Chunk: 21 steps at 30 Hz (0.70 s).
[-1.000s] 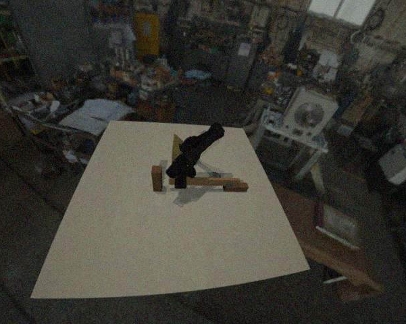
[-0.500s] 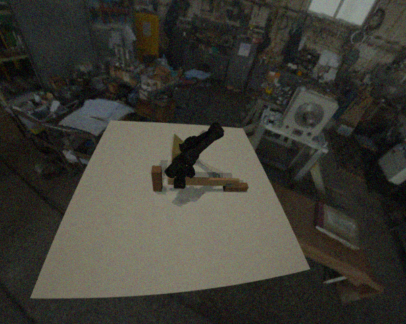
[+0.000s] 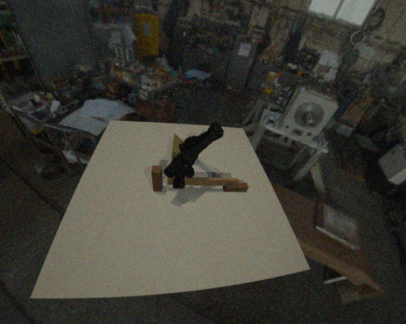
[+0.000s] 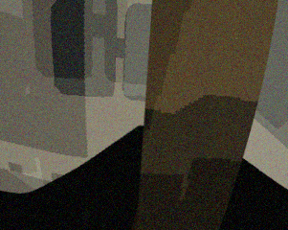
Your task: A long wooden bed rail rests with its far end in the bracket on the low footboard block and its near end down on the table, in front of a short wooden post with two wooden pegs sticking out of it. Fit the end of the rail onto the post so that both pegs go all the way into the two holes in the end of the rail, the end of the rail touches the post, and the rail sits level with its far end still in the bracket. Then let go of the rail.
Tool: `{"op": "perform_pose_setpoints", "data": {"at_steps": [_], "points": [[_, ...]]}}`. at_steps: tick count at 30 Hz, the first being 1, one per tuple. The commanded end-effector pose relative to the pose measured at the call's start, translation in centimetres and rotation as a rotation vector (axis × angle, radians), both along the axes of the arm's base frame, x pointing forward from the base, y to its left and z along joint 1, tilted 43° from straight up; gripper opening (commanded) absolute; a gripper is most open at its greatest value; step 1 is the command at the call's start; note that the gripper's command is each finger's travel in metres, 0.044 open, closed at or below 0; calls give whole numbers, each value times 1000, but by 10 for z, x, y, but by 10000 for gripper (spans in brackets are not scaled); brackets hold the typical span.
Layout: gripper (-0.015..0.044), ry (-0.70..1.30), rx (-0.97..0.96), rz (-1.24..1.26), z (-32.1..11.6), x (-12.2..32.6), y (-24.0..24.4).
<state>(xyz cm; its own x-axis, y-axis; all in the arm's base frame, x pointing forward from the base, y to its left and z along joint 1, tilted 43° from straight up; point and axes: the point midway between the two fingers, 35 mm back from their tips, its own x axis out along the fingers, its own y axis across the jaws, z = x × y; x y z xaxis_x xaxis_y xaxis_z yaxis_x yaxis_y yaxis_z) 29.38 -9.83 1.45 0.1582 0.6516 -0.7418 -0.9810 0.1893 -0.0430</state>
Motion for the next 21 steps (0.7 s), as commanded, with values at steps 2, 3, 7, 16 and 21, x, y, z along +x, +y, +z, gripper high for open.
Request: {"op": "perform_pose_setpoints", "data": {"at_steps": [2, 3, 7, 16, 21], "points": [[0, -7, -5, -4, -1, 1, -4], [0, -7, -5, -4, -1, 1, -4], [0, -7, -5, -4, -2, 0, -5], [0, -7, -5, -4, -3, 0, -8], [0, -7, -5, -4, -4, 0, -9]]}}
